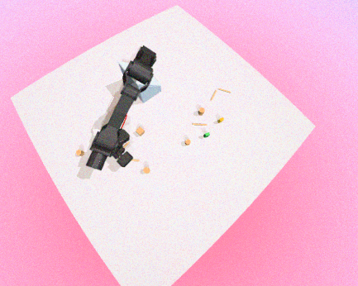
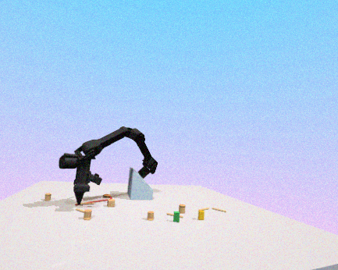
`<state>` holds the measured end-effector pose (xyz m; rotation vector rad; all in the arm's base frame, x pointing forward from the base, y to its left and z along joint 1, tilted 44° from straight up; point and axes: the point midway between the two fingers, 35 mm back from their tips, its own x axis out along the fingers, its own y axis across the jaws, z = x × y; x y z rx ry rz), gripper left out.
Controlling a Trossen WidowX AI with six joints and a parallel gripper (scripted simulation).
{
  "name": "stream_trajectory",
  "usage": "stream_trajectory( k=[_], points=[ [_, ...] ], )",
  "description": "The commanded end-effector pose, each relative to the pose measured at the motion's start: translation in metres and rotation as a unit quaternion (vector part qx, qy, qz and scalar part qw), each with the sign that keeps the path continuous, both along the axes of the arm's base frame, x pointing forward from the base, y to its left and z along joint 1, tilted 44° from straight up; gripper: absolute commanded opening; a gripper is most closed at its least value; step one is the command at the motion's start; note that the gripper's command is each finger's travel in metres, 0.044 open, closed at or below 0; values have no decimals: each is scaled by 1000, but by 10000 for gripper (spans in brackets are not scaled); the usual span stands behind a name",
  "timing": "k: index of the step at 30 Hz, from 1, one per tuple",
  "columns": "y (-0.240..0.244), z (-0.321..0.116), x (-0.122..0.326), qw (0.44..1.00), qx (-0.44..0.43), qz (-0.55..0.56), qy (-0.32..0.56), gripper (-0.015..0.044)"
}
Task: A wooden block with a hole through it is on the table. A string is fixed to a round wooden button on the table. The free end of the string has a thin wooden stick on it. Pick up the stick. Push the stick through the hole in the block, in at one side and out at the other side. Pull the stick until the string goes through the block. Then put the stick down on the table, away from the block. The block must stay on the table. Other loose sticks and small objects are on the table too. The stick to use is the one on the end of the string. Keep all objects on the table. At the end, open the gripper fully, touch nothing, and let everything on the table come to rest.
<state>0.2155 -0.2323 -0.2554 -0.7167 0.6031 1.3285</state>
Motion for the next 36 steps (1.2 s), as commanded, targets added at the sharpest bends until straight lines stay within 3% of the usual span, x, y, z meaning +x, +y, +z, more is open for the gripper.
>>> stream_trajectory(
  k=[1, 36],
  points=[
    [4, 4, 1, 1000, 1, -2, 1, 0],
    [38, 32, 0, 1000, 4, -2, 1, 0]
  ],
)
